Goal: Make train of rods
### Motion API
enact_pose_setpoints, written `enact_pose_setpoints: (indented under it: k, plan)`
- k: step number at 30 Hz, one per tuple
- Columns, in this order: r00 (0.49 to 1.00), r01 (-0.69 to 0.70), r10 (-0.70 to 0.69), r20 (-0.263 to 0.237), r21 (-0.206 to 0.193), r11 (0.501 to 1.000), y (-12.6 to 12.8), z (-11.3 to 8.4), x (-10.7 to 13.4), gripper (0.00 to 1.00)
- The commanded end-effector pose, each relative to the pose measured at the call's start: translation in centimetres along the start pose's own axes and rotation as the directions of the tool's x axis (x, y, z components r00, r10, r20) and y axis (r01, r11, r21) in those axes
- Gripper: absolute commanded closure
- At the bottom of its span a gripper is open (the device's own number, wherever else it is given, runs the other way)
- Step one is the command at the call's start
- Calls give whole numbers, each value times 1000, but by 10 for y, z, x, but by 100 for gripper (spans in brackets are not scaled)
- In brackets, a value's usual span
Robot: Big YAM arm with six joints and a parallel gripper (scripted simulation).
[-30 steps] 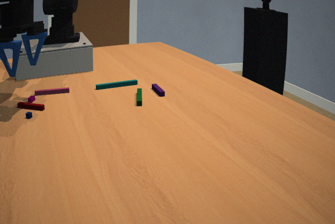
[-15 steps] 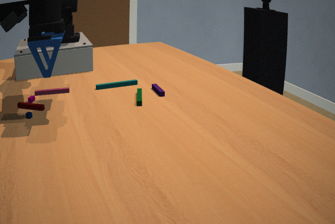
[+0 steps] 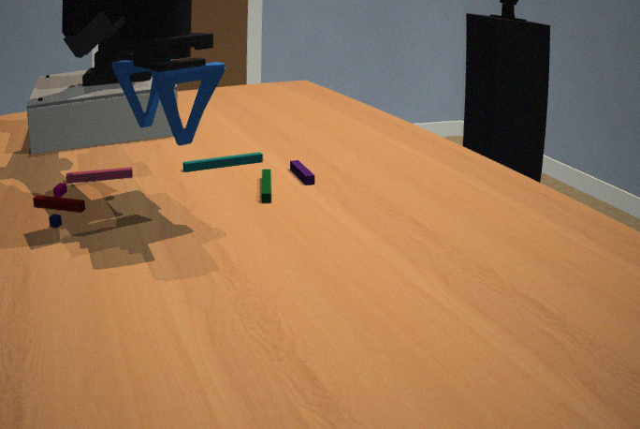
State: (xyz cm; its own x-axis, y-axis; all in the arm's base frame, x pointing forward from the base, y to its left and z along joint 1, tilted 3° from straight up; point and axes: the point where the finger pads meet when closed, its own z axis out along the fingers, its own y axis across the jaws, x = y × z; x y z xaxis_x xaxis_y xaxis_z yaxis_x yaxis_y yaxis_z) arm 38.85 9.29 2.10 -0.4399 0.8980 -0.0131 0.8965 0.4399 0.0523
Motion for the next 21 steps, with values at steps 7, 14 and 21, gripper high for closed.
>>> enact_pose_setpoints:
  k: [7, 14, 21]
  plan:
    - [966, 257, -257, 9, -26, 966, 42, -10, 41, 0]
    - [944, 330, -330, 10, -26, 944, 48, -10, 57, 0]
    - [862, 507, -506, 14, -27, 862, 61, -10, 101, 0]
